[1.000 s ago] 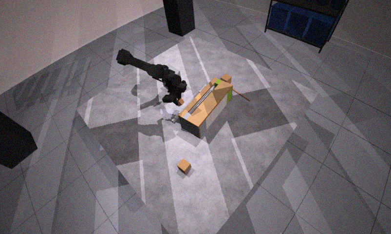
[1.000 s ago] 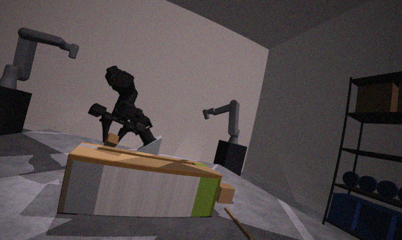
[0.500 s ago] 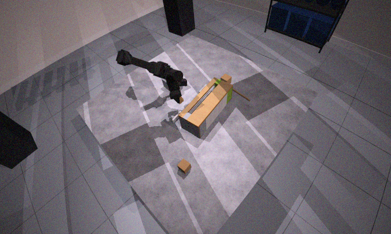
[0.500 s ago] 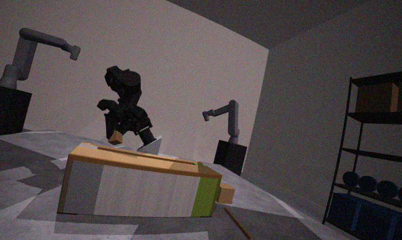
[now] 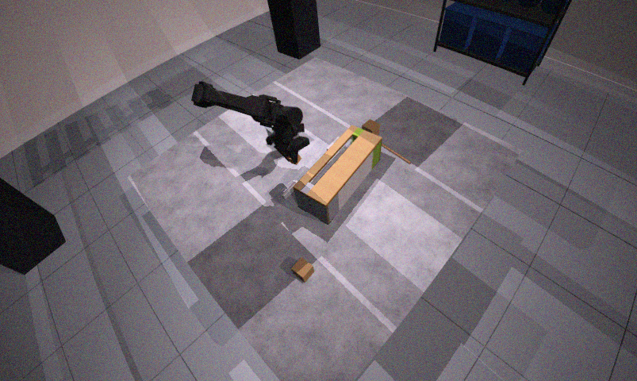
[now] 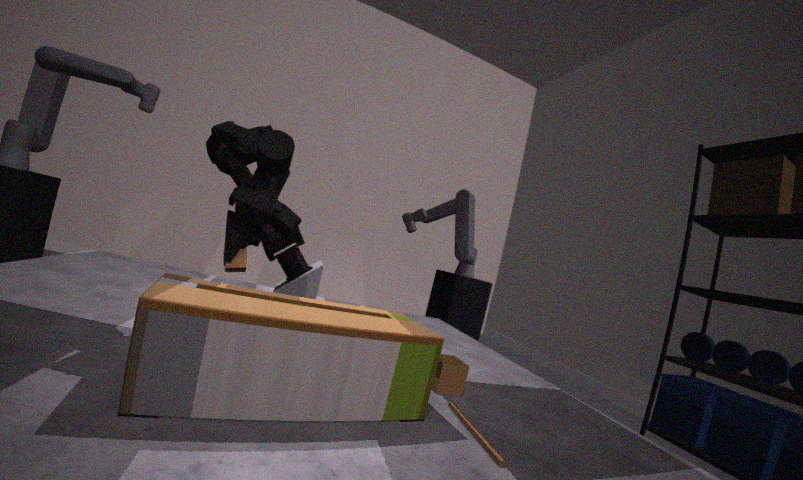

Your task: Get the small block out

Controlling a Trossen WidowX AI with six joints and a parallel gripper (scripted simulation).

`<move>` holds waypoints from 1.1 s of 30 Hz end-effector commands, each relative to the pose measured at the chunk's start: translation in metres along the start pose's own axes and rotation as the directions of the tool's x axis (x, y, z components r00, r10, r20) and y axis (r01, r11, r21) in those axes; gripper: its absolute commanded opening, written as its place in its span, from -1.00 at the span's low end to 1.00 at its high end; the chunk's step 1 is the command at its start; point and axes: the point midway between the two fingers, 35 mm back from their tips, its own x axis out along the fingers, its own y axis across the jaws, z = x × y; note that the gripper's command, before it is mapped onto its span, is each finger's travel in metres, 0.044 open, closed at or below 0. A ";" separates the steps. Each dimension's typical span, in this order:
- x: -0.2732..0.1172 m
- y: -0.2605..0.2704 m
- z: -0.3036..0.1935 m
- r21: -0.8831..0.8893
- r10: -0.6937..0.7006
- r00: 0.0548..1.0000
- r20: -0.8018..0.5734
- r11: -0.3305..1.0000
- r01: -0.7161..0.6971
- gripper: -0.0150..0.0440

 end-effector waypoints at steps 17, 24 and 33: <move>-0.019 -0.001 0.000 -0.738 -0.050 0.996 -0.074 0.674 -0.021 -0.49; -0.023 -0.001 -0.001 -0.848 -0.063 0.994 -0.089 0.529 -0.043 -0.49; -0.023 -0.001 -0.001 -0.848 -0.063 0.994 -0.089 0.529 -0.043 -0.49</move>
